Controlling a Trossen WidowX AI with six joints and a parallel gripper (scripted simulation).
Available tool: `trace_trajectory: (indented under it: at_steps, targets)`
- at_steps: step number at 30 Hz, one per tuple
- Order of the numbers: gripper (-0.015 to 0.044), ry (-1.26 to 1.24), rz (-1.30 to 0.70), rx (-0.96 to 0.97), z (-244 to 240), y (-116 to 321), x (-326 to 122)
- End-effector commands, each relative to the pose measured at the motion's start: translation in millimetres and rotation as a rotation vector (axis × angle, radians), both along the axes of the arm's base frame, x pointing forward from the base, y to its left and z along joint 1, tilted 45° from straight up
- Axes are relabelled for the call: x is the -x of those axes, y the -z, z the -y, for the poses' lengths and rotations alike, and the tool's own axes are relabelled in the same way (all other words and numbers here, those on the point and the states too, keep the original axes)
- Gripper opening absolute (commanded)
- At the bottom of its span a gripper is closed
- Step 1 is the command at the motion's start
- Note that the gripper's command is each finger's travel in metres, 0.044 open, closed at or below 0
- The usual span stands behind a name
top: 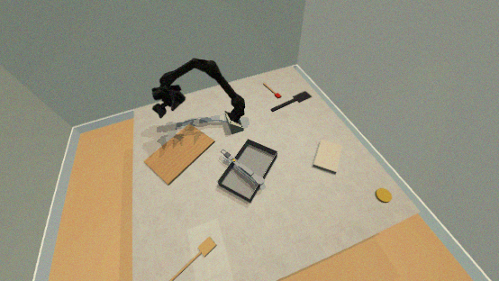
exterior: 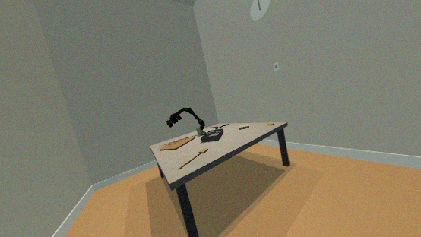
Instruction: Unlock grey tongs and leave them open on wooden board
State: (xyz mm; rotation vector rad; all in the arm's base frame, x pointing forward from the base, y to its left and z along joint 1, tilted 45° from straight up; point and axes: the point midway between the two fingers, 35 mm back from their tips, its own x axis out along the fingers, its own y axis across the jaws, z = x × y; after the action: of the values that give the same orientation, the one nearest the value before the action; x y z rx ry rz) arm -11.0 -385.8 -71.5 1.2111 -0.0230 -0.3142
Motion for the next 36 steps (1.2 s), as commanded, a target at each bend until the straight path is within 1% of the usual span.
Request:
trace_trajectory:
  at_steps: [1, 5, 6, 9, 13, 16, 26, 36]
  targets:
    - [0.0374, -0.008, -0.001, -0.013, -0.3, -0.6, -2.7]
    - [0.0269, -0.104, -0.025, -0.173, -6.9, -7.4, -36.4]
    - [0.0260, -0.161, -0.066, -0.179, -13.3, -6.1, -49.2]
    - [0.0260, -0.233, -0.115, -0.351, -23.1, -14.0, -81.6]
    - [0.0260, -0.313, -0.253, -0.629, -47.6, -25.8, -133.9]
    - [0.0260, -0.331, -0.333, -0.743, -61.9, -31.7, -156.8]
    - [0.0260, -0.258, -0.601, -1.068, -110.3, -46.4, -214.4]
    - [0.0260, -0.038, -0.839, -1.288, -164.1, -59.3, -256.0]
